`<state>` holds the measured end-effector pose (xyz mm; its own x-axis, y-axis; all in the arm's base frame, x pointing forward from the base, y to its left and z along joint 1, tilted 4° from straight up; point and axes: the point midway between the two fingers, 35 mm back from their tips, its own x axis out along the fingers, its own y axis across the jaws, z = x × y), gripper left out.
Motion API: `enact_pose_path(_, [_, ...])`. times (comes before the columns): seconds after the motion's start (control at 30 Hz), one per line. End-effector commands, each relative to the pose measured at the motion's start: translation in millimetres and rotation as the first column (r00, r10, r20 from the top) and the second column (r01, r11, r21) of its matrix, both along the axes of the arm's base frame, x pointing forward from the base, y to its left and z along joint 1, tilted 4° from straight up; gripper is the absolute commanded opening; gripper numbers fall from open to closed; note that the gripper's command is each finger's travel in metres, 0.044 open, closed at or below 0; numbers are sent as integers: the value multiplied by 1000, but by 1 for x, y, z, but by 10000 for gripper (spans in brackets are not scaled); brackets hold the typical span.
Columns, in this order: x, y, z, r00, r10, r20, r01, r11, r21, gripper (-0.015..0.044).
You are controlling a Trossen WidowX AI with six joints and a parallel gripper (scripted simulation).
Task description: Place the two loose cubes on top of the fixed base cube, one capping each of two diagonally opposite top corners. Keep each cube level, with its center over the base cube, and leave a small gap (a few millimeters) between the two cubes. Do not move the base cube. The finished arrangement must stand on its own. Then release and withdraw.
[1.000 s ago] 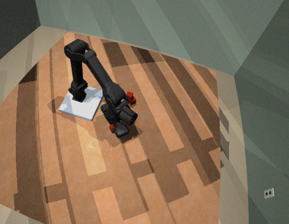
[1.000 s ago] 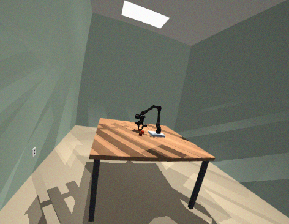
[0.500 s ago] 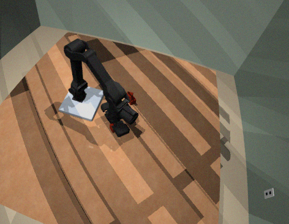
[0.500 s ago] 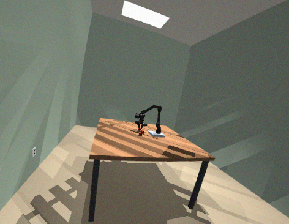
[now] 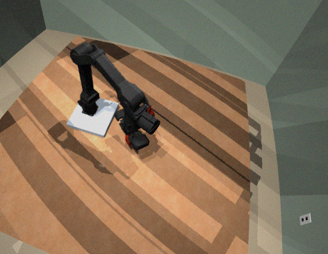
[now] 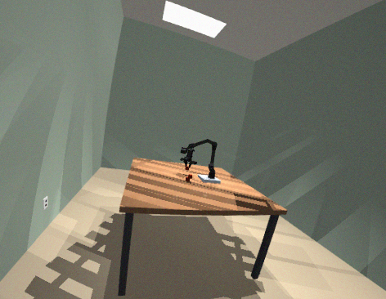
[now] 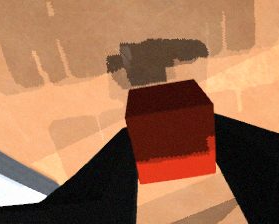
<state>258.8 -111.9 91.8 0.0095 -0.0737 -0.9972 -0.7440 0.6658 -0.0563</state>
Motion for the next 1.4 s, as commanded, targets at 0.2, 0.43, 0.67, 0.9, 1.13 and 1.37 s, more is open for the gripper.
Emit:
enact_pose_path(0.2, [-2,4,35,1000,-5,7,5,1000,-4,105])
enact_pose_path(0.43, [-6,6,52,1000,-5,7,5,1000,-4,105])
enact_pose_path(0.67, [2,17,51,998,-61,12,61,998,-1,105])
enact_pose_path(0.9, [12,34,49,989,-148,19,147,989,4,105])
enact_pose_path(1.13, [22,52,47,972,-233,26,233,972,9,105])
enact_pose_path(1.37, [31,71,45,948,-317,31,317,948,15,105])
